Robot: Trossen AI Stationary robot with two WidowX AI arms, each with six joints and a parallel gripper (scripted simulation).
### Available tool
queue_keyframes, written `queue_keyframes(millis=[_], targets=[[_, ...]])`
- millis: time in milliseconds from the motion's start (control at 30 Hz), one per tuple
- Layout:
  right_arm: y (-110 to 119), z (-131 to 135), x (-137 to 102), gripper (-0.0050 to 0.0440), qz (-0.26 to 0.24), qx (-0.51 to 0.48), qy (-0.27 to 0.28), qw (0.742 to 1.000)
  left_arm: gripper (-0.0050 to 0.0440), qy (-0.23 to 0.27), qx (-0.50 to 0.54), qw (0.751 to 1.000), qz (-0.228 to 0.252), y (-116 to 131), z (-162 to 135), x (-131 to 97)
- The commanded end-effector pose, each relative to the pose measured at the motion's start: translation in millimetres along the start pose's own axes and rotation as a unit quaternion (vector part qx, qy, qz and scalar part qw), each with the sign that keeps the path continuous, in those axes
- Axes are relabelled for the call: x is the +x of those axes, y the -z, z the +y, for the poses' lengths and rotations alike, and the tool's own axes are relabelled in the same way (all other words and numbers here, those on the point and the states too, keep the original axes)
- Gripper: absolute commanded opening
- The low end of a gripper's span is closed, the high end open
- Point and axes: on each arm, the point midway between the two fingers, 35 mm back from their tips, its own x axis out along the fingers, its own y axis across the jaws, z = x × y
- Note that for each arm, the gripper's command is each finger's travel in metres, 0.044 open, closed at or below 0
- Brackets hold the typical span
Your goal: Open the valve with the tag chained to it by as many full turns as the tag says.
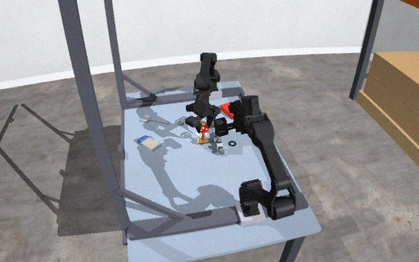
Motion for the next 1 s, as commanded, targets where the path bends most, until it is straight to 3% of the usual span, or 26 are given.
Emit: queue_keyframes(millis=[0, 433, 500, 600, 967], targets=[[-5.4, 0.6, -2.7, 0.0400, -0.007, -0.001, -0.001, 1.000, 0.0283, -0.014, 0.001, 1.000, 0.009, 1.0, 7.6, -5.0], [-5.4, 0.6, -2.7, 0.0400, -0.007, -0.001, -0.001, 1.000, 0.0210, -0.020, 0.000, 1.000, 0.014, 2.7, 6.4, -12.7], [-5.4, 0.6, -2.7, 0.0400, -0.007, -0.001, -0.001, 1.000, 0.0162, -0.022, 0.000, 1.000, 0.016, 1.4, 4.9, -17.3], [-5.4, 0.6, -2.7, 0.0400, -0.007, -0.001, -0.001, 1.000, 0.0214, -0.022, -0.021, 0.999, 0.015, 1.5, 4.6, -16.2], [-5.4, 0.6, -2.7, 0.0400, -0.007, -0.001, -0.001, 1.000, 0.0214, -0.028, -0.176, 0.984, 0.012, 3.6, 6.3, -17.9]])
